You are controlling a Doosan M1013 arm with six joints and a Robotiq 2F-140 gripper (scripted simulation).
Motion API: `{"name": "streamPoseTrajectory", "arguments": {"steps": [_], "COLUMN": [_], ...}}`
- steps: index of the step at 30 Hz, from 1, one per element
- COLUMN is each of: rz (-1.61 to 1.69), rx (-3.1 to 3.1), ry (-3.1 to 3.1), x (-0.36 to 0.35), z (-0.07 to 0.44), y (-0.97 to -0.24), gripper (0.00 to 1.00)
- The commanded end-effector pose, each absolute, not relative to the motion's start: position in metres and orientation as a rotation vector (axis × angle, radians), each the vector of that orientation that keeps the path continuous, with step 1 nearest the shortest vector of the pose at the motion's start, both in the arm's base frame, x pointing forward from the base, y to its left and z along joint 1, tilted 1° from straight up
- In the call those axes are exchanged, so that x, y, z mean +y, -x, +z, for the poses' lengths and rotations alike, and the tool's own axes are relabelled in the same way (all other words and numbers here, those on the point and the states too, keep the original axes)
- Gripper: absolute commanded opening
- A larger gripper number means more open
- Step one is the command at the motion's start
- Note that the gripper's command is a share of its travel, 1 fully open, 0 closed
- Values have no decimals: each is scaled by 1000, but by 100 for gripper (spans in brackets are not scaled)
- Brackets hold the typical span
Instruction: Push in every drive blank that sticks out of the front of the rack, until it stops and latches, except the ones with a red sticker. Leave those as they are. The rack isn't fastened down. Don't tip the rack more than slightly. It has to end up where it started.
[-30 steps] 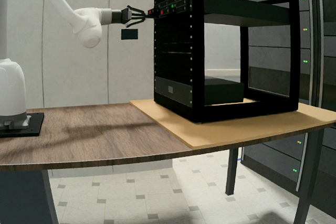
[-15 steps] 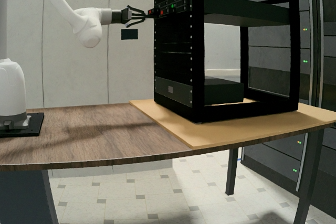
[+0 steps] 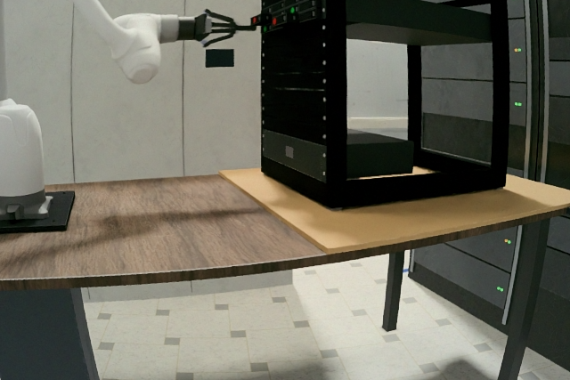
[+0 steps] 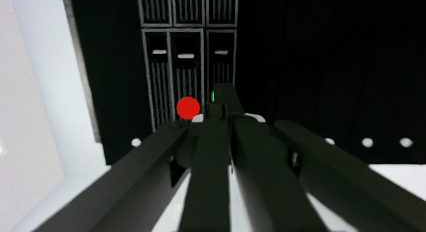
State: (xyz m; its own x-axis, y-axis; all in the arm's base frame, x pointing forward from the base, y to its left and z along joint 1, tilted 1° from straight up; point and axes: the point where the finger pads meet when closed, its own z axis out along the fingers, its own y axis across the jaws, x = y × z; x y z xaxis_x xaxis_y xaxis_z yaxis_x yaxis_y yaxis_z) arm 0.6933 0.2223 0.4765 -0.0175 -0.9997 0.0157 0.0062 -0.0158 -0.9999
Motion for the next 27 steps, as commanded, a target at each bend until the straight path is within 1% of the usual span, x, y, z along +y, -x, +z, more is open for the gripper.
{"name": "streamPoseTrajectory", "arguments": {"steps": [1,13,14,27], "rz": [-1237,-1237,-1237,-1237], "rx": [1209,1209,1209,1209], "ry": [1207,1207,1207,1207], "x": [223,223,223,223], "z": [477,477,477,477], "y": [-675,-649,-649,-649], "gripper": [10,10,100,100]}}
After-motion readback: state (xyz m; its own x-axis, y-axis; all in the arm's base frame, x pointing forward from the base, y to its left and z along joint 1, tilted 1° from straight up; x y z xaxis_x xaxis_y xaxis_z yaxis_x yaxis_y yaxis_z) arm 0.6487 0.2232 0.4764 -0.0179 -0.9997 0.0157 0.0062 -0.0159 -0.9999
